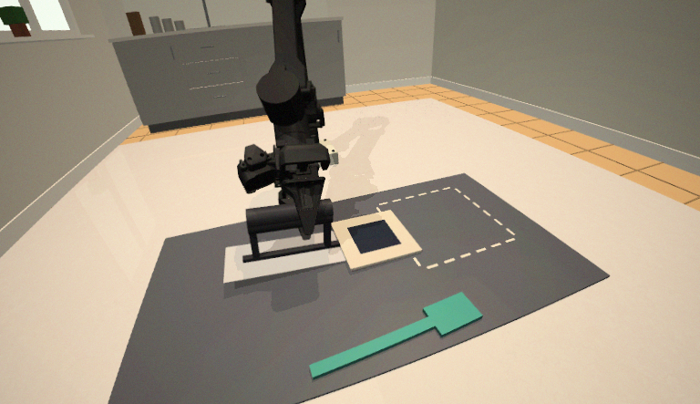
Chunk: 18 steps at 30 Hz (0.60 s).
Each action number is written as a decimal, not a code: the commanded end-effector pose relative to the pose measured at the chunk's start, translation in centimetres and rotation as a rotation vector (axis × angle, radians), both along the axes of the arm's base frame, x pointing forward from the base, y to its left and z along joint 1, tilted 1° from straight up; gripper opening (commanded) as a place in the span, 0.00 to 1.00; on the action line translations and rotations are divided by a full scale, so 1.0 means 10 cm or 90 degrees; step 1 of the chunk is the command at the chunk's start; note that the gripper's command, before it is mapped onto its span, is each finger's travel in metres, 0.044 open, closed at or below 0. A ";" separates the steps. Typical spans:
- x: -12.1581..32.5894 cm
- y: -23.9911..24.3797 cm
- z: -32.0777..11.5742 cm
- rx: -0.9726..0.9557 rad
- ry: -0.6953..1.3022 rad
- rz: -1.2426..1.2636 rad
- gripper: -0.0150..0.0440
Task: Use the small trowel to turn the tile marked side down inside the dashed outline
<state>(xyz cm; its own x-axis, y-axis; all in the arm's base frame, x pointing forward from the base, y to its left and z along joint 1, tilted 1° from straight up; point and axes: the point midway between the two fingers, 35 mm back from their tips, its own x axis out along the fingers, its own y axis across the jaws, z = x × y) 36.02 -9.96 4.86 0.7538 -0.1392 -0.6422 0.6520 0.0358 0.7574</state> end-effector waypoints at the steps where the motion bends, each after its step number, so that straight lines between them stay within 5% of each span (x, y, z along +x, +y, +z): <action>1: 0.01 0.11 0.00 0.006 -0.003 0.008 0.25; 18: 0.01 0.12 0.22 0.072 -0.009 0.008 0.25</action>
